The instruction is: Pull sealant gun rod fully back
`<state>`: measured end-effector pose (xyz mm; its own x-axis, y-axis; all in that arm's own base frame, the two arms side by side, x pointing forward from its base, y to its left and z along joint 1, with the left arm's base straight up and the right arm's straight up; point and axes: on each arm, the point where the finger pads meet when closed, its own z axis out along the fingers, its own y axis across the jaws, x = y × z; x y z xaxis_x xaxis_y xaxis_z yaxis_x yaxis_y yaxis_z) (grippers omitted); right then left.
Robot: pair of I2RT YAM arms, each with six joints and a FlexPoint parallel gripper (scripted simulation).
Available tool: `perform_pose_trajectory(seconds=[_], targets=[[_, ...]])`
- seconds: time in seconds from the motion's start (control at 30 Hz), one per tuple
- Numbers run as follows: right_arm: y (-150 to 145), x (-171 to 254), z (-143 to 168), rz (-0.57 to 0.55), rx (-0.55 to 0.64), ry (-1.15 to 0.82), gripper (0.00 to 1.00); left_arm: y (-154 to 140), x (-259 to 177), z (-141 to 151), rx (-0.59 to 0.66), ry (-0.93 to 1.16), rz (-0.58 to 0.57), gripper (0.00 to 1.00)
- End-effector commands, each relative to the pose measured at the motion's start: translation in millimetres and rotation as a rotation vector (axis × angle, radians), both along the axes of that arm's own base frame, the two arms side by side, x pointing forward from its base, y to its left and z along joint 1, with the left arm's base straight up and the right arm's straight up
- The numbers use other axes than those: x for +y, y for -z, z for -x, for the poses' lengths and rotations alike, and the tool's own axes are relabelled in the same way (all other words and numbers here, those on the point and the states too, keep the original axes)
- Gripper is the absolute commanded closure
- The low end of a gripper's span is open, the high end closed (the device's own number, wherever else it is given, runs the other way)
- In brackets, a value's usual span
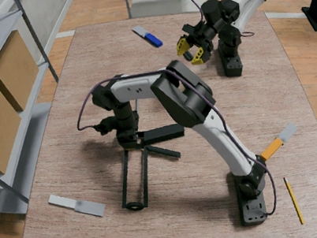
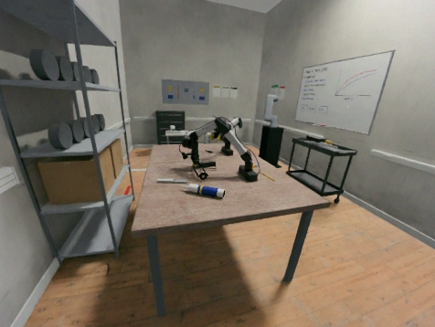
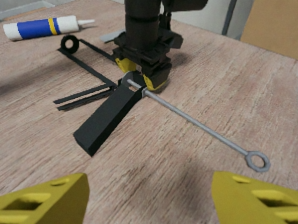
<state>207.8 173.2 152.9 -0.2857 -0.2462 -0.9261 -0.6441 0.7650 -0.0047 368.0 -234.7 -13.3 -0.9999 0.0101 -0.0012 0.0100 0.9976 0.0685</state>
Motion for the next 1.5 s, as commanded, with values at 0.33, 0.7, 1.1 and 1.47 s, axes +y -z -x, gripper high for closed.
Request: perform_pose_trajectory(seconds=[0.33, 0.7, 1.1, 1.47], targets=[[0, 2, 0, -0.013, -0.008, -0.001, 0.34, -5, -3, -2, -0.012, 0.001, 0.011, 0.42], [0, 2, 0, -0.013, -0.008, -0.001, 0.34, -45, -6, -7, -0.058, 0.006, 0.041, 0.22], [0, 2, 0, -0.013, -0.008, -0.001, 0.34, -72, -15, -12, -0.107, 0.041, 0.057, 0.00], [0, 2, 0, -0.013, -0.008, -0.001, 0.34, -97, 6, 3, -0.278, 0.290, 0.139, 0.00]])
